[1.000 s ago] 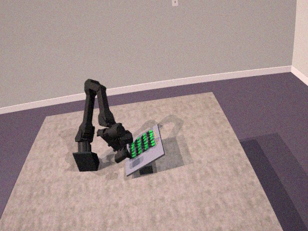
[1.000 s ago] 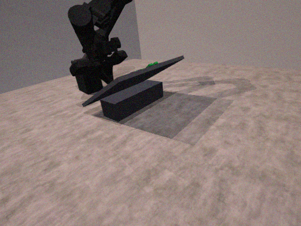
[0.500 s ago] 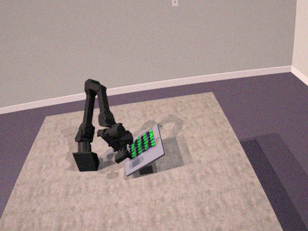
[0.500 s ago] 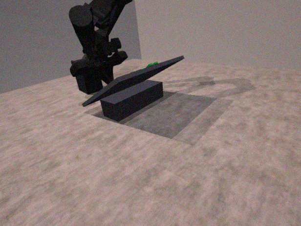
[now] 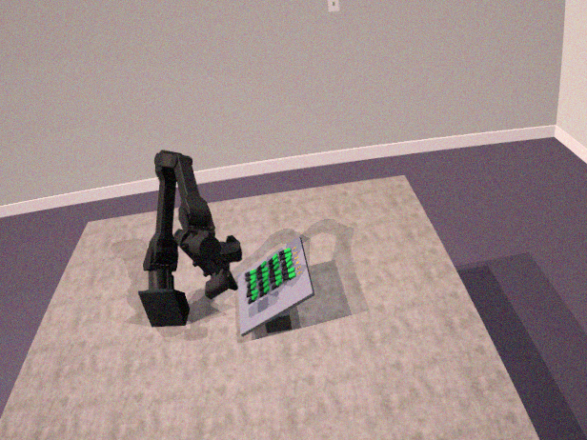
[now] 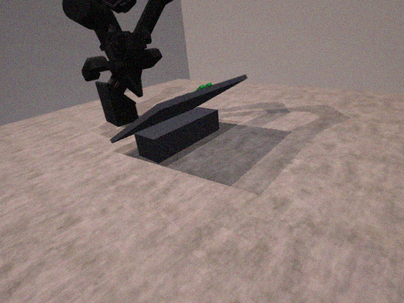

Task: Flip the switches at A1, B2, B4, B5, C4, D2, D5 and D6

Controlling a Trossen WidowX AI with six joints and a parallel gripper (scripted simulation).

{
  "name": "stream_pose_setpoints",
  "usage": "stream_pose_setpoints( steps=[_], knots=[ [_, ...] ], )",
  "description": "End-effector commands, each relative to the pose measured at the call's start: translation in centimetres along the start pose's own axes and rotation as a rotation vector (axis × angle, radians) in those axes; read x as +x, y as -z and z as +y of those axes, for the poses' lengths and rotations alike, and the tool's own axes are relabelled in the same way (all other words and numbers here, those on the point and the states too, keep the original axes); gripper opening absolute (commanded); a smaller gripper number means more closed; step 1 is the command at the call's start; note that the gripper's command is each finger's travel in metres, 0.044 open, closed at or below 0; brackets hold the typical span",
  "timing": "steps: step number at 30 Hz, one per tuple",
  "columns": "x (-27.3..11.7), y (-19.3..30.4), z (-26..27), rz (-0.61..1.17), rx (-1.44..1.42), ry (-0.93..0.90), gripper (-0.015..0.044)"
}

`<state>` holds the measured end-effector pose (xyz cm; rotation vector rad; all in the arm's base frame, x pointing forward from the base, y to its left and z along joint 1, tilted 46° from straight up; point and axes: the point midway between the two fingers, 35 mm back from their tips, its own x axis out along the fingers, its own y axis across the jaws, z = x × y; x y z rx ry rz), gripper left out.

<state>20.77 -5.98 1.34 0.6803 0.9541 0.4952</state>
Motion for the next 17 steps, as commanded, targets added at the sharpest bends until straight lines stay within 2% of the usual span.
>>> stream_pose_setpoints(
  steps=[1,4,9,17],
  knots=[
    [-1.1,-0.2,0.1,0.001,-0.016,0.002,0.0000],
    [-1.2,-1.2,0.6,0.002,-0.015,0.006,0.0000],
    [-1.8,-6.9,5.8,0.000,-0.015,0.001,0.0000],
    [-1.8,-7.1,6.1,0.000,-0.015,-0.001,0.0000]
  ],
)
